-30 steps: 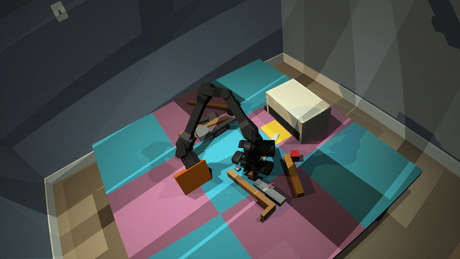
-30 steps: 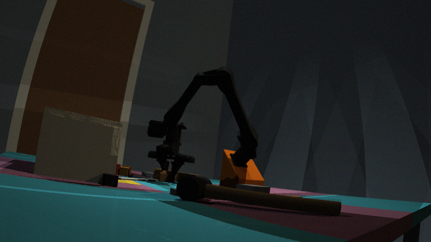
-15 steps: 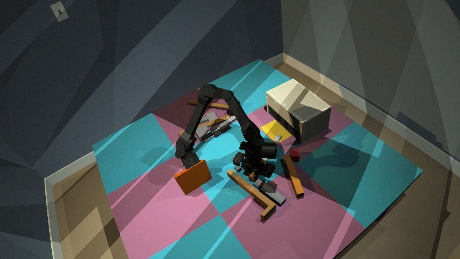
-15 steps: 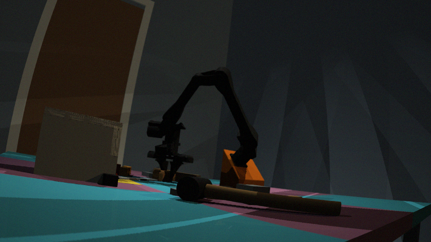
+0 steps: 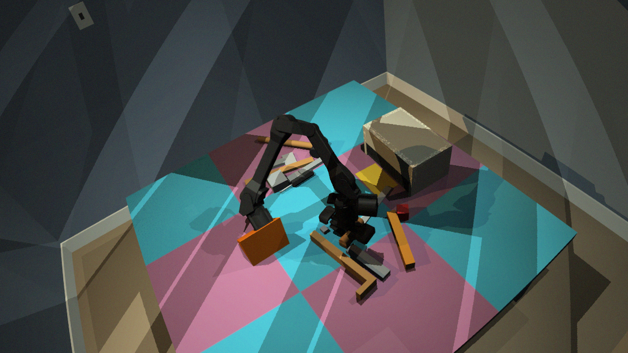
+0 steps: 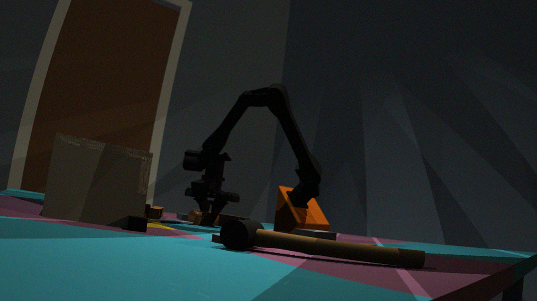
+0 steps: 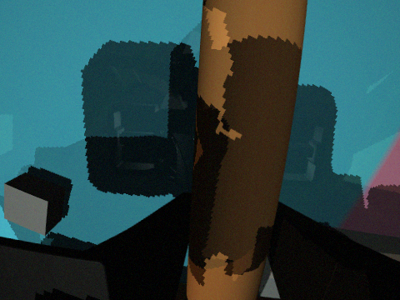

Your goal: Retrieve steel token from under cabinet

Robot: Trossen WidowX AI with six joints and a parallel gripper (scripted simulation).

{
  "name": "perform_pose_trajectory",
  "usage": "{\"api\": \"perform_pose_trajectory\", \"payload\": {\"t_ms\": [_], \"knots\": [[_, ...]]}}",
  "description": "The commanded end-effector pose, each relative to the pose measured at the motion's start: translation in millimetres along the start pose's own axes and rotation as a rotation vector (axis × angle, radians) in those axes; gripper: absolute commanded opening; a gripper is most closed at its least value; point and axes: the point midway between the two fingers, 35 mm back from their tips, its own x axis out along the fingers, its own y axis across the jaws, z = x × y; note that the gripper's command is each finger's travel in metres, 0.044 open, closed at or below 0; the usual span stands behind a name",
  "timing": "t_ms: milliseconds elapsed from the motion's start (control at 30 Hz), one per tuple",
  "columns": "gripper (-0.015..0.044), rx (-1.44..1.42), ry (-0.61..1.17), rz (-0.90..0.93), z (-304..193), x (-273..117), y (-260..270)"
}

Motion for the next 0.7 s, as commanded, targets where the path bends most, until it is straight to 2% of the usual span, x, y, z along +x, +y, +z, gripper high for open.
{"api": "perform_pose_trajectory", "payload": {"t_ms": [0,667], "knots": [[0.0,0.039,-0.004,-0.001,0.2,-0.8,-0.7],[0.0,0.123,-0.004,-0.001,9.7,-0.9,-1.8]]}}
